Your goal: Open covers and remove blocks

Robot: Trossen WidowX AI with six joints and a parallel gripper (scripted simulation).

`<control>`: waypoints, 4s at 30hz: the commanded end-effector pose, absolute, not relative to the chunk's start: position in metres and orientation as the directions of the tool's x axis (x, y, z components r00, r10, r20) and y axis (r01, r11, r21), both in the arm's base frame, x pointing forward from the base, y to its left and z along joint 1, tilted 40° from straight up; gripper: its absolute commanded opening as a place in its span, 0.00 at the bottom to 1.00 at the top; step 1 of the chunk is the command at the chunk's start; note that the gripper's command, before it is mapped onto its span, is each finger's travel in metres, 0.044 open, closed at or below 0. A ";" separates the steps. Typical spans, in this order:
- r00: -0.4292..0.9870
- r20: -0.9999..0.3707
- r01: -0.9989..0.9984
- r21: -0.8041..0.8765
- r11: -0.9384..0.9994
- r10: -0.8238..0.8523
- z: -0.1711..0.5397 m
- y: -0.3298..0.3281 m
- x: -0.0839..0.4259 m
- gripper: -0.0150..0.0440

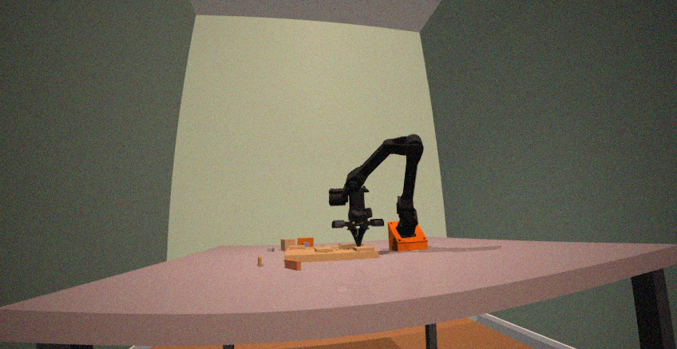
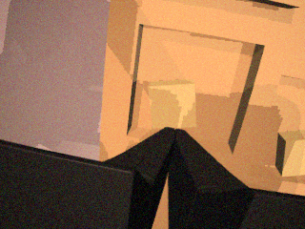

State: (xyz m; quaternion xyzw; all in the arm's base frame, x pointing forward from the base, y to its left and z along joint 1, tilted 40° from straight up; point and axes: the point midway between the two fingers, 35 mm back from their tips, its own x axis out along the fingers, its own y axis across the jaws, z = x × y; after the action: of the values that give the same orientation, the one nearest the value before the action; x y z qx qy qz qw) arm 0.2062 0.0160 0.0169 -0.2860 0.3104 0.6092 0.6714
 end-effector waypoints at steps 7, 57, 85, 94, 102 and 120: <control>0.061 -0.769 -0.996 -0.003 0.092 0.636 0.008 0.007 0.197 0.25; 0.059 -0.771 -0.891 0.245 0.381 0.634 0.047 -0.022 0.208 0.25; 0.066 -0.775 0.524 0.563 0.639 0.629 0.087 0.003 0.276 0.25; 0.067 -0.772 0.805 0.416 0.424 0.632 0.097 0.012 0.289 0.25; 0.067 -0.770 0.957 0.230 0.178 0.635 0.106 0.021 0.300 0.25; 0.067 -0.767 0.996 0.010 -0.092 0.638 0.112 0.028 0.307 0.25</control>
State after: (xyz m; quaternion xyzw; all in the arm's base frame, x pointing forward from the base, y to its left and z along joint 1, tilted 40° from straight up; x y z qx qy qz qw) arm 0.2975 0.0204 0.1039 0.6219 0.6440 -0.2321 0.3804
